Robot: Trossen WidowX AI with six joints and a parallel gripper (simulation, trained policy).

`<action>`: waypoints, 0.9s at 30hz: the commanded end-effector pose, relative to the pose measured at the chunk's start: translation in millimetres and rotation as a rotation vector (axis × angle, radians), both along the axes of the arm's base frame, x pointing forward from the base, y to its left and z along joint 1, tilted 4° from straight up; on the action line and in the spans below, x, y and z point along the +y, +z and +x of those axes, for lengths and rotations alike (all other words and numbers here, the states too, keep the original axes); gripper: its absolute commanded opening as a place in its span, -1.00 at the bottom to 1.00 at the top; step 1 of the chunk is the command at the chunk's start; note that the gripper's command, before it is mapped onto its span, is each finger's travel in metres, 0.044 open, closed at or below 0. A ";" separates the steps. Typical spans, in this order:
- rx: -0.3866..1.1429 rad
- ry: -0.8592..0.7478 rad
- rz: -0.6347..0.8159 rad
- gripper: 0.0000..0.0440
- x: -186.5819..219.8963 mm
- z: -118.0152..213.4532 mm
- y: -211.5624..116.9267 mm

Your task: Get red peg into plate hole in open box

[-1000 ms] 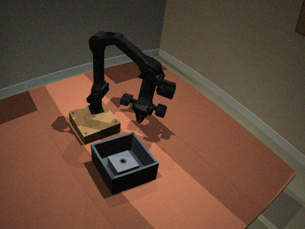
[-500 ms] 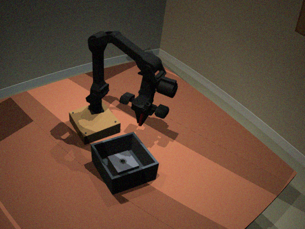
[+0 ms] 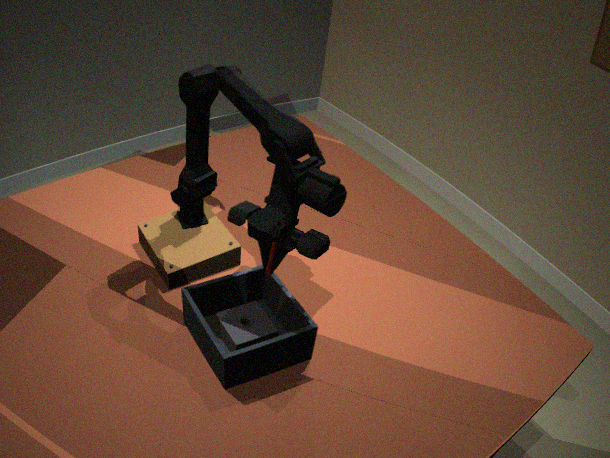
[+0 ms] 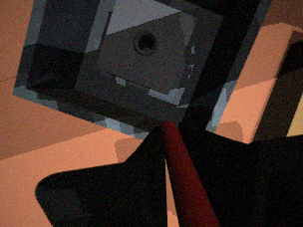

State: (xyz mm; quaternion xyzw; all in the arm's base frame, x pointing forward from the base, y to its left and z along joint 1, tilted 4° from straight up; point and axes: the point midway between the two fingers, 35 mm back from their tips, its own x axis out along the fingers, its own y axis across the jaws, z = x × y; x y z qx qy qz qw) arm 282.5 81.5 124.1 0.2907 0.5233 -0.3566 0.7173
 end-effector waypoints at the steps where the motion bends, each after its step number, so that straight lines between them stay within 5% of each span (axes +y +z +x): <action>1: -0.010 -0.005 -0.006 -1.00 -9.1 10.3 0.1; 27: 0.068 0.118 0.036 -0.91 -71.5 59.9 -51.2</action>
